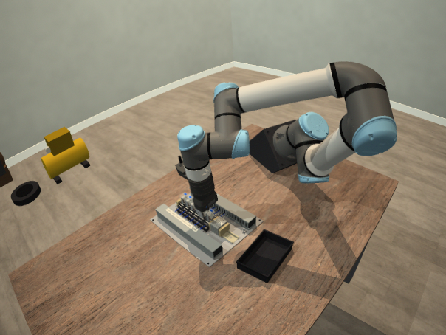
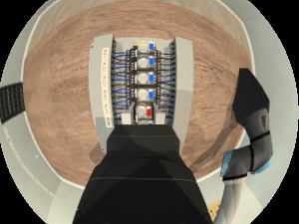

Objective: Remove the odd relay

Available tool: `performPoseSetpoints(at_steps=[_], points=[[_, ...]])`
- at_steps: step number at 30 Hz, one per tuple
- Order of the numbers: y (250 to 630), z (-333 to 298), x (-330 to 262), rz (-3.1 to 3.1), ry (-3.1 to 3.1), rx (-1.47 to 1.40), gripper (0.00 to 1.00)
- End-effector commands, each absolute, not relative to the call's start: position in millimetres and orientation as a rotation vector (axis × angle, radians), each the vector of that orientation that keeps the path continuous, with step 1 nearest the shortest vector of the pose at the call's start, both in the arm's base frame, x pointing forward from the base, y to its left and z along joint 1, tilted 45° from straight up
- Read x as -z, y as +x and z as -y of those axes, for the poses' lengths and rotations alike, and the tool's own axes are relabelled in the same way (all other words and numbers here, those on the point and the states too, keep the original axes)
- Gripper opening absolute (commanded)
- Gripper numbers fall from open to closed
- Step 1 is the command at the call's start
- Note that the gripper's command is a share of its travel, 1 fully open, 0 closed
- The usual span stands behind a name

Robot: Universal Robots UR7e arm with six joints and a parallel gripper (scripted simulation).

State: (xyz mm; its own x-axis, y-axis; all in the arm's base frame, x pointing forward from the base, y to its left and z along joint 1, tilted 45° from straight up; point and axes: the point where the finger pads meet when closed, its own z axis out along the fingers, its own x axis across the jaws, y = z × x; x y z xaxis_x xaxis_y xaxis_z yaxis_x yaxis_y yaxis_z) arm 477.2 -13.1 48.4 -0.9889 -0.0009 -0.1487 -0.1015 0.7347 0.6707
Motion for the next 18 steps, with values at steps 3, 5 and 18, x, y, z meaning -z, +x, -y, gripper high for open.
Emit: performPoseSetpoints(at_steps=[3,5,18], points=[[477.6,13.6,-48.6,-2.808,-0.09,-1.096,0.0],[477.6,13.6,-48.6,-2.808,-0.09,-1.096,0.0],[476.9,13.7,-48.6,-2.777,-0.07,-1.087,0.0]])
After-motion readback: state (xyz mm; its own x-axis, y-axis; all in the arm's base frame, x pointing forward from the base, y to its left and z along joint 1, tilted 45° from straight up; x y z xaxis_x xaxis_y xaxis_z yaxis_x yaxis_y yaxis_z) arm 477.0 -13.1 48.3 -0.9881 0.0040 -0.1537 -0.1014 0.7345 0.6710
